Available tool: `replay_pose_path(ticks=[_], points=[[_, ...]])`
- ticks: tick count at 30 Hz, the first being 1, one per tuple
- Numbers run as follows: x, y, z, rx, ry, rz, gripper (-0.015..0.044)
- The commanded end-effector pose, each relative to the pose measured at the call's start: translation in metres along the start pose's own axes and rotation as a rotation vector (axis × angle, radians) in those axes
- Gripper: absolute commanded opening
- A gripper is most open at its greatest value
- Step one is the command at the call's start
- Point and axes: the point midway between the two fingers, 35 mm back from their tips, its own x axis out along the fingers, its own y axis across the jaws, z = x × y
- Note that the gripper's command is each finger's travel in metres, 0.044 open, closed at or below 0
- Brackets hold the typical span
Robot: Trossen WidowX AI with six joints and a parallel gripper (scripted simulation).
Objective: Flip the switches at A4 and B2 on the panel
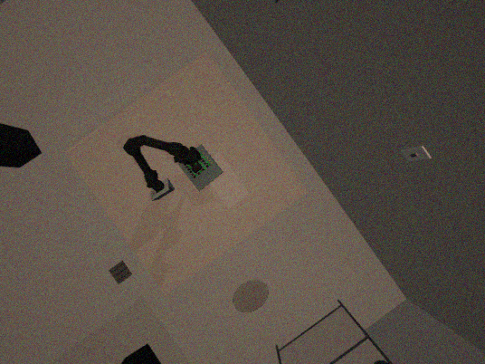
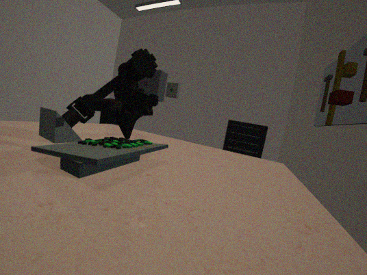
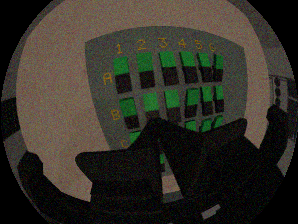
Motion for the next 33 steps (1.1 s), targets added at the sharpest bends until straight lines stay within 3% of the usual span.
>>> replay_pose_path(ticks=[1, 33], points=[[-0.0001, 0.0003, 0.0006, 0.002, -0.006, 0.003, 0.0], [0.003, 0.0003, 0.0005, 0.002, -0.006, 0.003, 0.0]])
